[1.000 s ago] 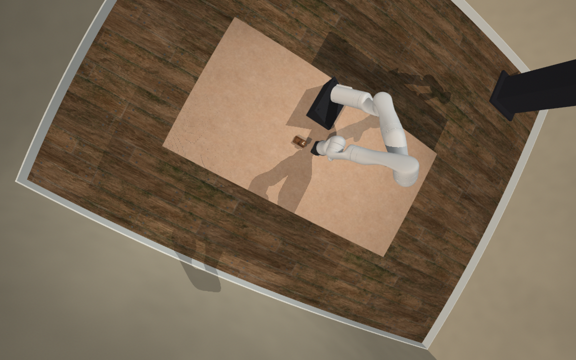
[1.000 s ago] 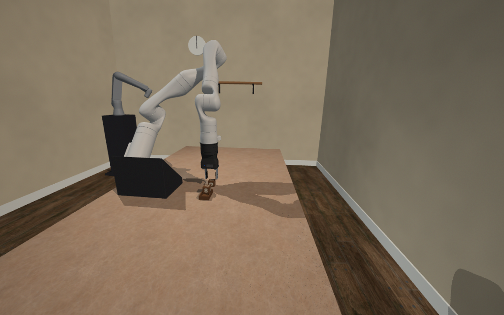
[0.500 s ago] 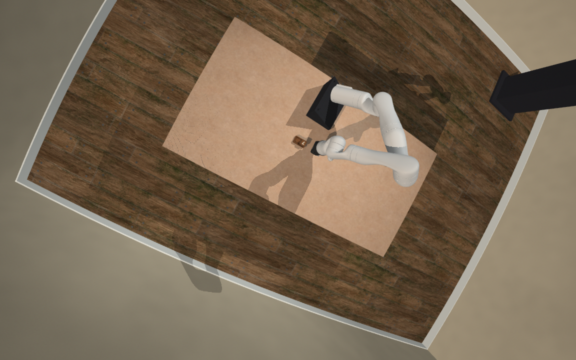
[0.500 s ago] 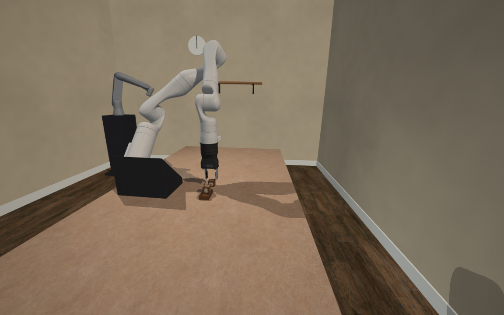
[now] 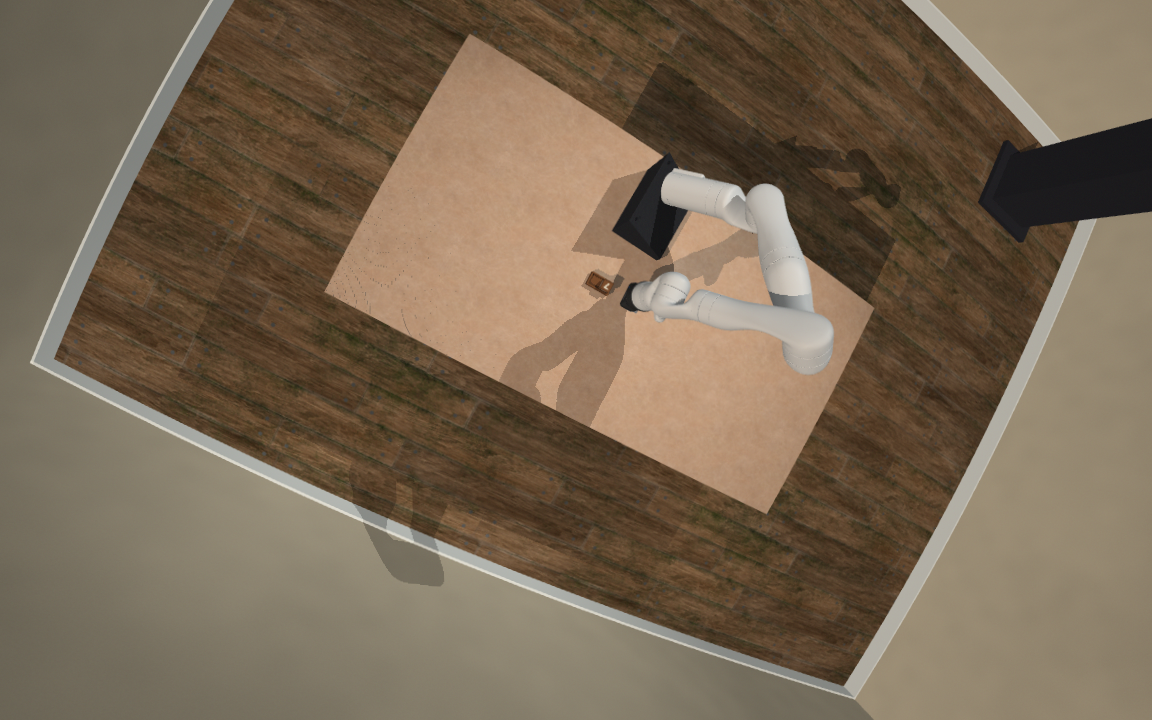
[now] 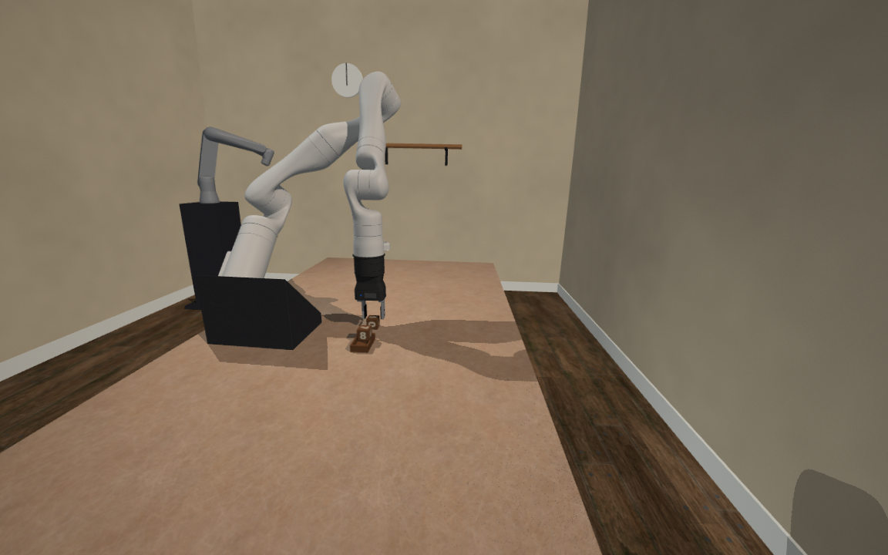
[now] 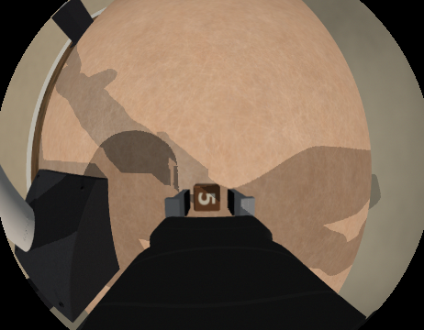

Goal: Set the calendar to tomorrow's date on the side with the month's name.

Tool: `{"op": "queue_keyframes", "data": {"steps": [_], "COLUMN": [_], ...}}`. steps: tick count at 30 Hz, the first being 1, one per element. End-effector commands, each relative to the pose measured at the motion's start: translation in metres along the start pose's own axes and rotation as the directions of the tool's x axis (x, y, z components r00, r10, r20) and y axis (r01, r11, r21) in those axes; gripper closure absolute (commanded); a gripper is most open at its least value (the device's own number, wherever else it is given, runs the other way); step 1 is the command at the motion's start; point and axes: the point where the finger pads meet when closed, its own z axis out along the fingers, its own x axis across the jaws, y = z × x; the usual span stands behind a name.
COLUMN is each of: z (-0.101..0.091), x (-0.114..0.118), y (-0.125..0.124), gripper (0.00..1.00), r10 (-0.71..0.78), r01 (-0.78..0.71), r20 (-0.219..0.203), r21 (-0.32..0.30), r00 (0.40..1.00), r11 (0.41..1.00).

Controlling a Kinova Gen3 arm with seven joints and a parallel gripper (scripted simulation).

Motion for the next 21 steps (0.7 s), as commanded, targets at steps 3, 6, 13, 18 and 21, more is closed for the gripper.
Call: {"op": "queue_keyframes", "data": {"steps": [3, 6, 13, 18, 21], "z": [0.008, 0.013, 0.018, 0.019, 0.019], "x": [-0.002, -0.002, -0.002, -0.002, -0.002], "y": [0.0, 0.0, 0.0, 0.0, 0.0], "gripper": [0.13, 0.13, 0.13, 0.13, 0.13], "r10": [0.002, 0.002, 0.002, 0.002, 0.002], "r01": [-0.002, -0.002, -0.002, -0.003, -0.003], "r20": [0.005, 0.005, 0.005, 0.005, 0.005], "r21": [0.002, 0.002, 0.002, 0.002, 0.002], "r00": [1.0, 1.0, 1.0, 1.0, 1.0], "r11": [1.0, 1.0, 1.0, 1.0, 1.0]}}
